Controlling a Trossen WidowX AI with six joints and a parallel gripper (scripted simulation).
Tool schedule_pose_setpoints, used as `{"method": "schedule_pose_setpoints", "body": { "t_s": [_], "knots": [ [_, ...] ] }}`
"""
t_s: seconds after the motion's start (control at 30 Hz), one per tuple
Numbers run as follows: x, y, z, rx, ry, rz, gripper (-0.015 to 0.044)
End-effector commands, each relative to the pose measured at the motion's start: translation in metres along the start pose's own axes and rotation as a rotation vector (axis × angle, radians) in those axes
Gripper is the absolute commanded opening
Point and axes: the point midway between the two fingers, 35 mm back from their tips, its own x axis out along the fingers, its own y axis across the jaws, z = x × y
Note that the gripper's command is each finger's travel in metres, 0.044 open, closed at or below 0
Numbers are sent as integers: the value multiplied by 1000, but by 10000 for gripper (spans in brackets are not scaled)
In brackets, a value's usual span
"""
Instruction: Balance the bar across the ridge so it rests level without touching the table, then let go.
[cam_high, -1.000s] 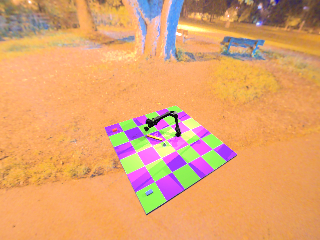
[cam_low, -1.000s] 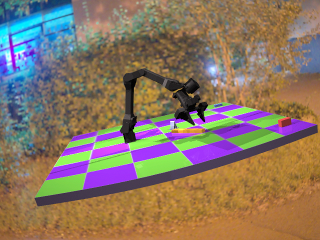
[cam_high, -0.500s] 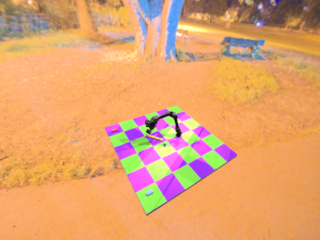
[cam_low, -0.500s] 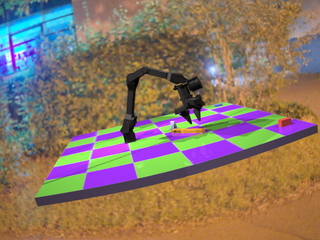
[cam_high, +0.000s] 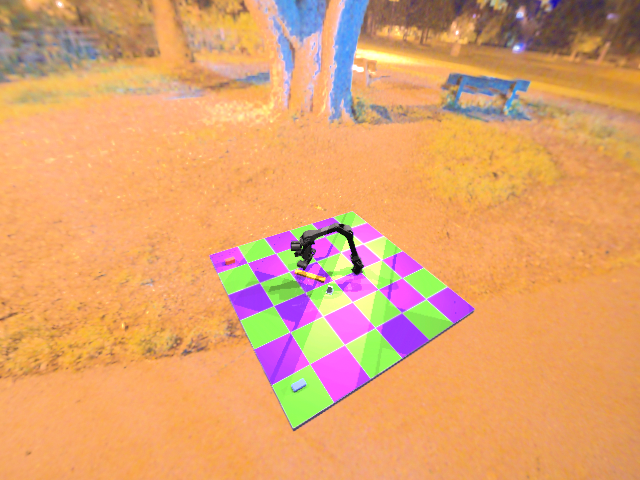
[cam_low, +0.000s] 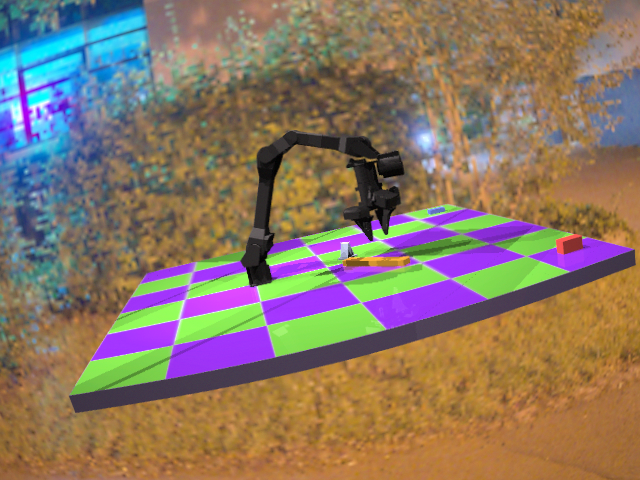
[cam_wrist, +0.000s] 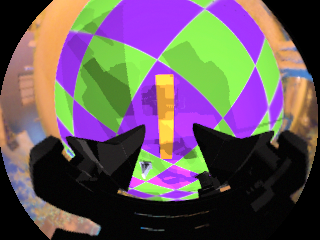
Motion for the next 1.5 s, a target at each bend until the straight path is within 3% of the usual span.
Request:
{"method": "schedule_pose_setpoints", "body": {
  "t_s": [0.0,0.27,1.47],
  "knots": [
    [2,2,-1,-7,15,5,315],
    [42,2,-2,-7,16,5,315],
    [69,2,-3,-7,16,5,315]
  ]
}}
